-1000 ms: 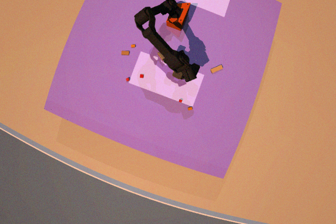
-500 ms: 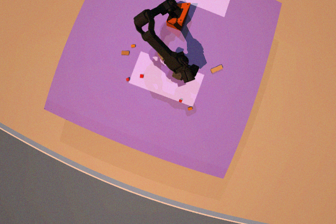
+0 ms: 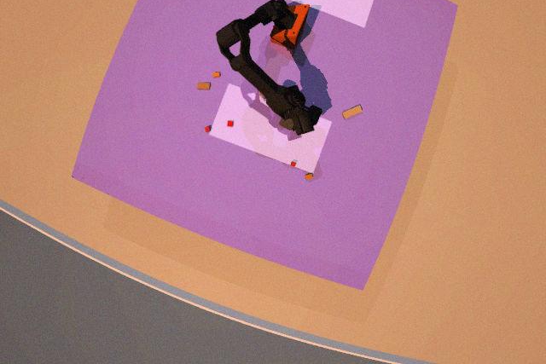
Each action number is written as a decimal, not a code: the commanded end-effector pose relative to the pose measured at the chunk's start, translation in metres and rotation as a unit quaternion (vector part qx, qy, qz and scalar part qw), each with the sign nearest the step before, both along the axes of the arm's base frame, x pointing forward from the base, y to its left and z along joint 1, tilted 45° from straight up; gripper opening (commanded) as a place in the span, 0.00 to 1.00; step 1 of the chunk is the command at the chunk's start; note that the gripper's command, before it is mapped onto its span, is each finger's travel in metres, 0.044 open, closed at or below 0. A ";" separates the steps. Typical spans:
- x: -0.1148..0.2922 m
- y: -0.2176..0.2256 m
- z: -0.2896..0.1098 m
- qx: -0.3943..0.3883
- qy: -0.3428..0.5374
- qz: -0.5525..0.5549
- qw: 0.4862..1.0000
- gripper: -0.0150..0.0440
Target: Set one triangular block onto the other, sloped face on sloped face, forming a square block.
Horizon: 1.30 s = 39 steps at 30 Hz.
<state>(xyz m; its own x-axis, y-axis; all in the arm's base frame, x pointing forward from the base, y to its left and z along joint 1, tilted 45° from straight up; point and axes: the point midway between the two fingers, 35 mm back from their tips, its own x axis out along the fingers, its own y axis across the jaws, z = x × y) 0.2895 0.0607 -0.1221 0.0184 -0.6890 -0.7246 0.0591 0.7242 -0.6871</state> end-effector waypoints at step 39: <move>-0.005 -0.003 0.000 -0.005 0.005 0.000 1.000 0.25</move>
<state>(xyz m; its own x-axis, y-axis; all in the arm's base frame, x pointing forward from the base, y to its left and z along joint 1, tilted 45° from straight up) 0.2805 0.0469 -0.1316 -0.0033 -0.7061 -0.7081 0.0382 0.7075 -0.7057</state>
